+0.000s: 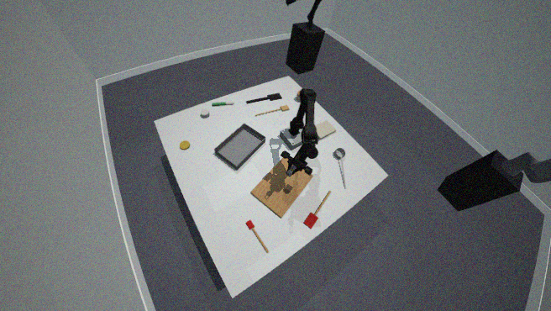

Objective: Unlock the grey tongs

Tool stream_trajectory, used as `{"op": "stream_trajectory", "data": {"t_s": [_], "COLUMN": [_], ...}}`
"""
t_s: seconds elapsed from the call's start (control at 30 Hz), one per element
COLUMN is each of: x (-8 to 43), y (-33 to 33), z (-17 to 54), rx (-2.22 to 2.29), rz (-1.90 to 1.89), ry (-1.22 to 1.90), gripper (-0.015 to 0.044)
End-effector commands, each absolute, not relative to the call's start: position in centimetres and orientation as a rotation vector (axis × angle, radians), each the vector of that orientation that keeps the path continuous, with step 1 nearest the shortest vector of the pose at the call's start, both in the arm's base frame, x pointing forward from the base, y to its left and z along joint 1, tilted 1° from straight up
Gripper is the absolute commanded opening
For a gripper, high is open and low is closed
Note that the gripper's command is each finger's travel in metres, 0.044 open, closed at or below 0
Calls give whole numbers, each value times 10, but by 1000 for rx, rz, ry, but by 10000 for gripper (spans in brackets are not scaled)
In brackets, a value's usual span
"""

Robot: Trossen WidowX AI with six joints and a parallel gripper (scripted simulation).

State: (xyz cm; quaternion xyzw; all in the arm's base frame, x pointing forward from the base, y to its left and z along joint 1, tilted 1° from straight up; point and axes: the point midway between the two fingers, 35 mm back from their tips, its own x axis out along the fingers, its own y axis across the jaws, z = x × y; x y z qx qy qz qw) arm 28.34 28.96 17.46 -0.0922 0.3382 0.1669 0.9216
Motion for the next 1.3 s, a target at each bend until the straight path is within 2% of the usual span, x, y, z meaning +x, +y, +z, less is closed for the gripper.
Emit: {"op": "stream_trajectory", "data": {"t_s": [0.0,1.1,1.27], "x": [288,290,289], "y": [293,279,278], "z": [165,102,100], "rx": [-203,-212,-206], "rz": [347,268,260], "ry": [784,1478,1510], "gripper": [-150,-150,-150]}}
